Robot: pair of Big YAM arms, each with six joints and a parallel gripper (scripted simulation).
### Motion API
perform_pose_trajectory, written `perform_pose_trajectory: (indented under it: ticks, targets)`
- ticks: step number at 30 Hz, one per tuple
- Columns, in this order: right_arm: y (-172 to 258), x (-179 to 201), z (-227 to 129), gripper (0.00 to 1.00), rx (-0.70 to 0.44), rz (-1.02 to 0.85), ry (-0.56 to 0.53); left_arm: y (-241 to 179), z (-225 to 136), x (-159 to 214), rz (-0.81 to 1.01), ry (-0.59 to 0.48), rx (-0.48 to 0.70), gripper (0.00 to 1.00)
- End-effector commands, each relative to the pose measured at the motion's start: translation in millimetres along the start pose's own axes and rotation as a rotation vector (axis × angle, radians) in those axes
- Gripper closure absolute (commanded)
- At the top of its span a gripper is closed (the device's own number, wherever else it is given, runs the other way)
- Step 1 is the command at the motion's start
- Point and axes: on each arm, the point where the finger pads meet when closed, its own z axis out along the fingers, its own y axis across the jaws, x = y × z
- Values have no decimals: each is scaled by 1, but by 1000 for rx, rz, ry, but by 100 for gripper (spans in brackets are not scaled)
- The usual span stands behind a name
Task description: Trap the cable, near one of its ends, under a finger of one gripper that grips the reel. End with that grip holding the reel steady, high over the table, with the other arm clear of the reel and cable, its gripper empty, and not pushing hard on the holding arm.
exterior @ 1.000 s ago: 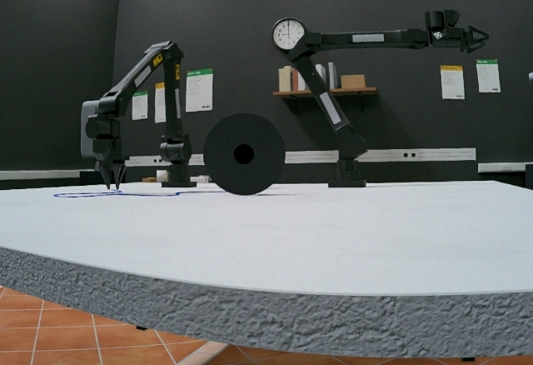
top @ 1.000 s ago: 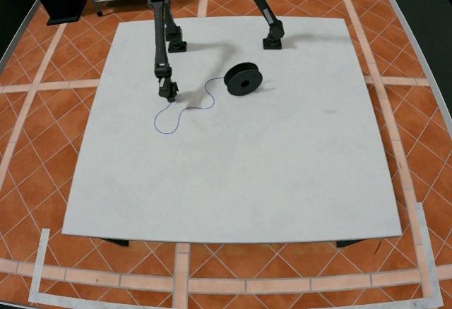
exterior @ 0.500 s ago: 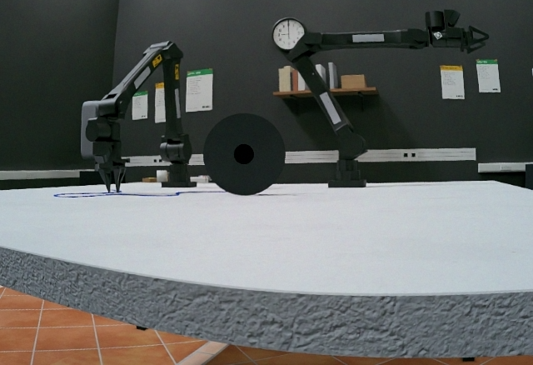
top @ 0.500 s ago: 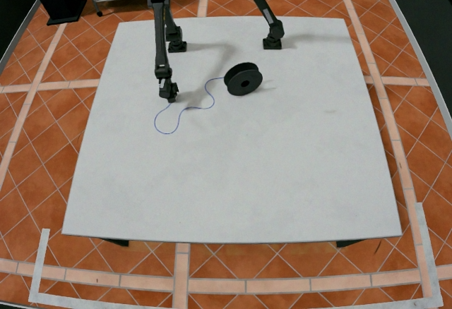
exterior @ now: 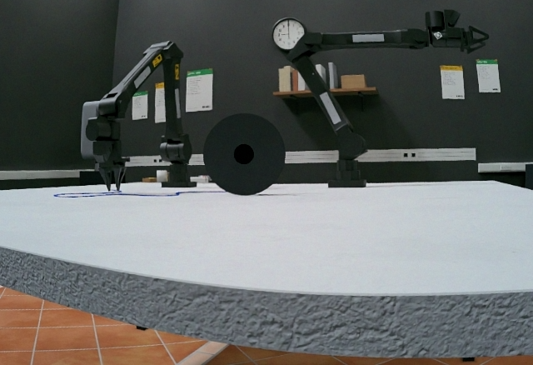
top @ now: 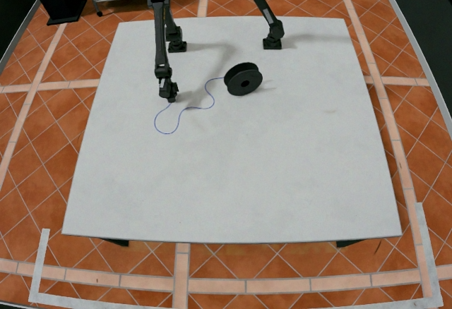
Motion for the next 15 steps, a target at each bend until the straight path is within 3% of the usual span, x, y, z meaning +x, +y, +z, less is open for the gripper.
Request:
perform_pose_trajectory:
  ticks: [1,15]
  targets:
    - [-1,-28,-26,70,17,-9,-64,7,-4,-19,-10,-42,-11,0]
    - [-3,-34,-19,70,23,-10,-83,7,-4,-19,-10,-42,-11,0]
